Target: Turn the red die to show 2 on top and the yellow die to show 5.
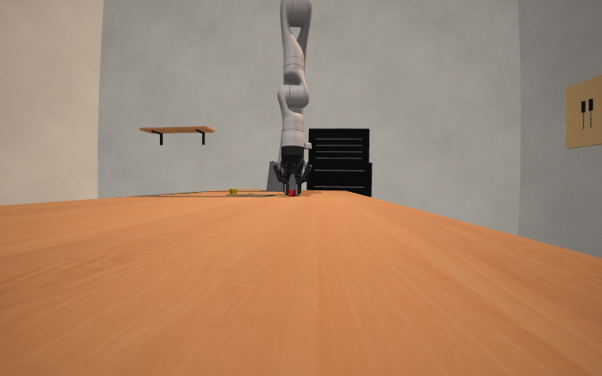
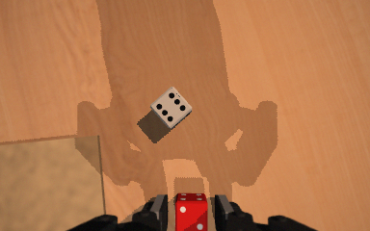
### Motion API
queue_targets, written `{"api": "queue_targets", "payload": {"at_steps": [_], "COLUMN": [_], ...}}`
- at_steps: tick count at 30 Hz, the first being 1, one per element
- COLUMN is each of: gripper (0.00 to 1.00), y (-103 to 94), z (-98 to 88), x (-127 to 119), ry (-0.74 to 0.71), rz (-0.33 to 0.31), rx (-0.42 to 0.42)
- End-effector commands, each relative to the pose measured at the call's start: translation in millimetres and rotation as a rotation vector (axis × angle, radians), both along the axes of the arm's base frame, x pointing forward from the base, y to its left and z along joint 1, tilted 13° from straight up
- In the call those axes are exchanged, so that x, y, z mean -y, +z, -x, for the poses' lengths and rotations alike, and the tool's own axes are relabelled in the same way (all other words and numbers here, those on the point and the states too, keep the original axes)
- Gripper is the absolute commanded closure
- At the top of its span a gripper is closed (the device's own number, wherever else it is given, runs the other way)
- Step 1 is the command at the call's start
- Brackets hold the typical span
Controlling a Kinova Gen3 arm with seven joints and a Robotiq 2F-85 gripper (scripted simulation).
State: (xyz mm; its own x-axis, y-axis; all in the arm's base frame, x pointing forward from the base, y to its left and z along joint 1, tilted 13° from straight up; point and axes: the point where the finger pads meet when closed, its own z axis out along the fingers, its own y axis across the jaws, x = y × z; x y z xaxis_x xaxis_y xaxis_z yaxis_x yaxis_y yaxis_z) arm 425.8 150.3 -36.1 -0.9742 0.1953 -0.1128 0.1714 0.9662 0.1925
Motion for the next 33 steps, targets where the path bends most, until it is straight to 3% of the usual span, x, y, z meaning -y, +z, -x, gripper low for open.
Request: {"api": "queue_targets", "payload": {"at_steps": [1,31,32,33], "gripper": [0.65,0.65,0.85,0.85], "y": [0.2,0.2,0.2,0.2], "z": [-0.2,-0.2,-0.2,-0.2], "x": [0.0,0.0,0.0,0.0], "ry": [0.0,0.0,0.0,0.0], "rz": [0.0,0.0,0.0,0.0], "rx": [0.001,0.001,0.001,0.001]}}
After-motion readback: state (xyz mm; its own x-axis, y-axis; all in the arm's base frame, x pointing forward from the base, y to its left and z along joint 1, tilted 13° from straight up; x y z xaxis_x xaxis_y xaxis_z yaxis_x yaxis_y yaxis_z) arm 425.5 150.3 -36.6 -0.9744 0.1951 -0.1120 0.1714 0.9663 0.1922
